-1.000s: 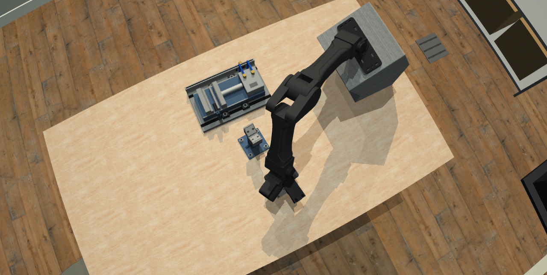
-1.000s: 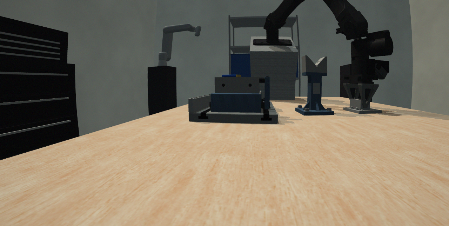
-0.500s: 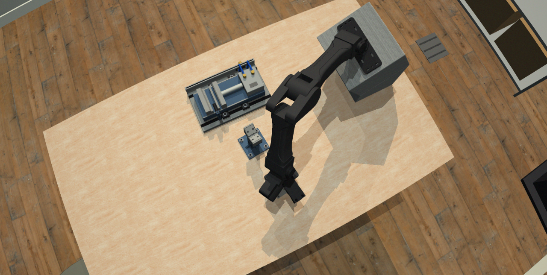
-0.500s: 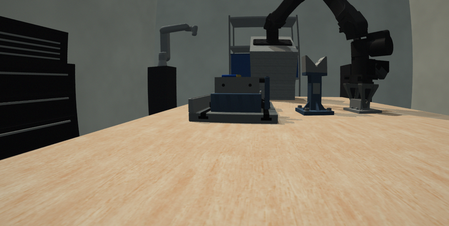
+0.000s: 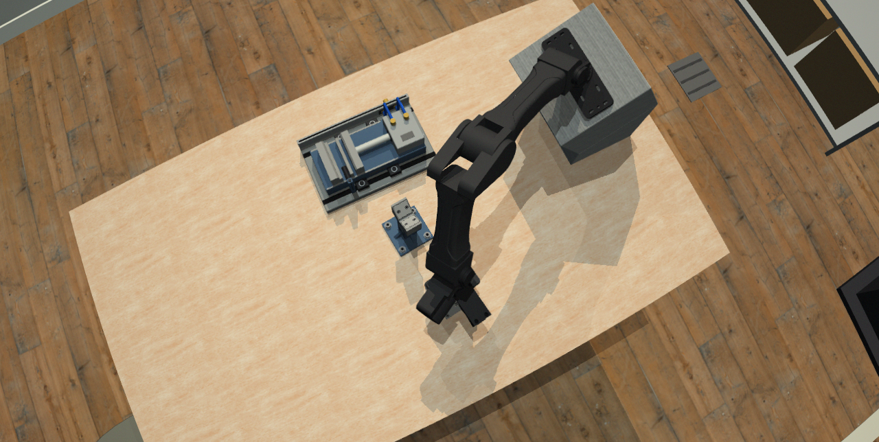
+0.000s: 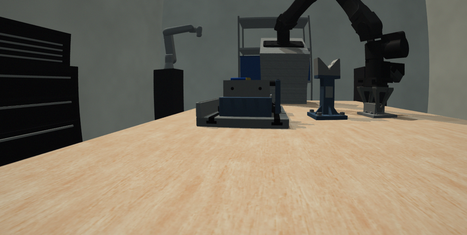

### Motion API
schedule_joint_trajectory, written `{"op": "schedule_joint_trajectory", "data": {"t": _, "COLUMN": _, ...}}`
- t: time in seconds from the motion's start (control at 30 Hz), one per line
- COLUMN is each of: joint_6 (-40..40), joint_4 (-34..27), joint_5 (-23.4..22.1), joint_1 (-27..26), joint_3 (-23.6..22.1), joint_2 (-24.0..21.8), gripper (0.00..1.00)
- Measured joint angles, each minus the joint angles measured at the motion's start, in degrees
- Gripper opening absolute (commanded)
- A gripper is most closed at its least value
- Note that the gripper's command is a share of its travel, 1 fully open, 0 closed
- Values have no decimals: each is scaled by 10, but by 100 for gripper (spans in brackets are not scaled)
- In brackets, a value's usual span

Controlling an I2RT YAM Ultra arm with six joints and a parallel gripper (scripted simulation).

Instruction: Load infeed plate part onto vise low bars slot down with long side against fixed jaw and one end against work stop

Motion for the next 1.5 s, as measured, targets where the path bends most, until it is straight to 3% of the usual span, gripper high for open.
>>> {"op": "schedule_joint_trajectory", "data": {"t": 0.57, "joint_6": 7, "joint_4": -17, "joint_5": 3, "joint_1": 5, "joint_3": -25, "joint_2": -35, "gripper": 0}}
{"op": "schedule_joint_trajectory", "data": {"t": 1.5, "joint_6": 41, "joint_4": -127, "joint_5": 22, "joint_1": 45, "joint_3": -56, "joint_2": -179, "gripper": 0}}
